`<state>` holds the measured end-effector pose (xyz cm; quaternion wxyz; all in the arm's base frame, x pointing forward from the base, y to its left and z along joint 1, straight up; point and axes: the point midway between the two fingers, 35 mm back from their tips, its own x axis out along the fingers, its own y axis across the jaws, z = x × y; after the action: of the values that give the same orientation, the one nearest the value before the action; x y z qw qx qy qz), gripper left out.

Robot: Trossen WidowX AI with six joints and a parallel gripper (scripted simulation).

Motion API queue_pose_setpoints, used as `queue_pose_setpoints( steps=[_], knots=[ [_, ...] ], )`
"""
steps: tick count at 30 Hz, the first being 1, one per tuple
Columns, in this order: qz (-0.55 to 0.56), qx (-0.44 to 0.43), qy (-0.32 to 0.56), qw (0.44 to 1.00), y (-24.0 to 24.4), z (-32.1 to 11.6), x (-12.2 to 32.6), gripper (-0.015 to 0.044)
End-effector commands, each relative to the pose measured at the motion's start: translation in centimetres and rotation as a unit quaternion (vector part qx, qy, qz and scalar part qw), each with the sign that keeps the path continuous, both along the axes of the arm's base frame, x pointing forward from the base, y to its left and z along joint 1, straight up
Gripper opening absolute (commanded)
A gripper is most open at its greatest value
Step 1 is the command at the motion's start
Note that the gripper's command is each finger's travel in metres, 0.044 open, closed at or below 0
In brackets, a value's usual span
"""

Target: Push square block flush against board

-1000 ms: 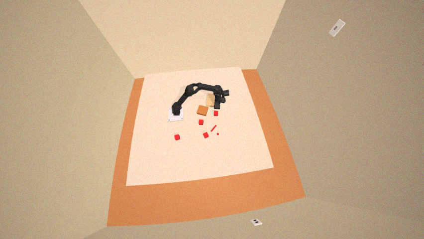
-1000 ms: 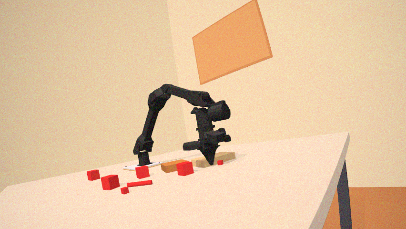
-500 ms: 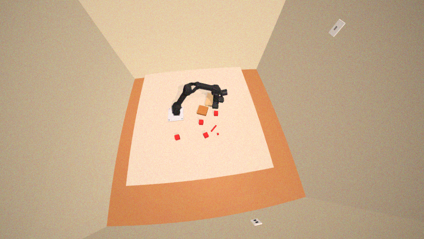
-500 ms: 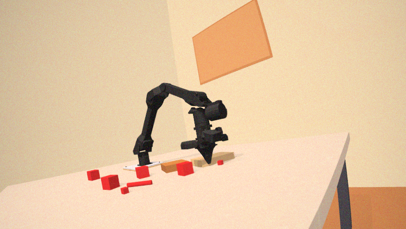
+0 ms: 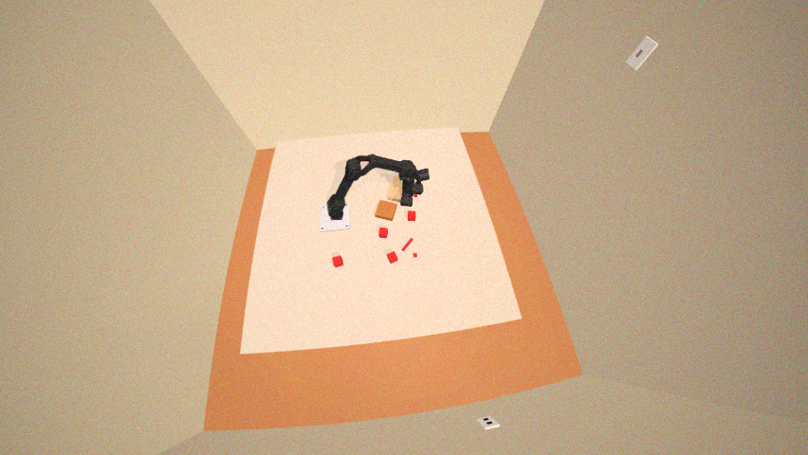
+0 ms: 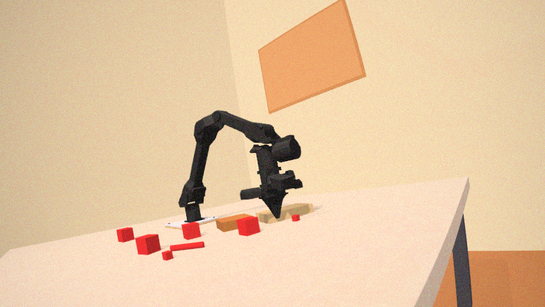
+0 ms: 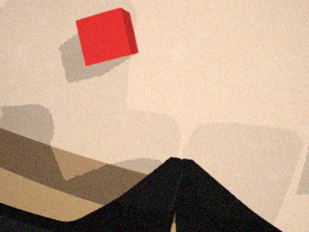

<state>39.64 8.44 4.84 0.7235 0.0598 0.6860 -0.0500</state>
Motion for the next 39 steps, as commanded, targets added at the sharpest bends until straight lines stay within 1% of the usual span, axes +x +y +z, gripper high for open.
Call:
queue_pose_setpoints(
  steps=[1,7,39],
  knots=[
    [0.001,-0.001,0.007,1.0,0.4,-0.4,-0.9,0.0],
    [0.001,-0.001,0.007,1.0,0.5,-0.4,-0.9,0.0],
    [0.001,-0.002,0.004,1.0,-0.5,-0.3,4.0,0.0]
  ],
)
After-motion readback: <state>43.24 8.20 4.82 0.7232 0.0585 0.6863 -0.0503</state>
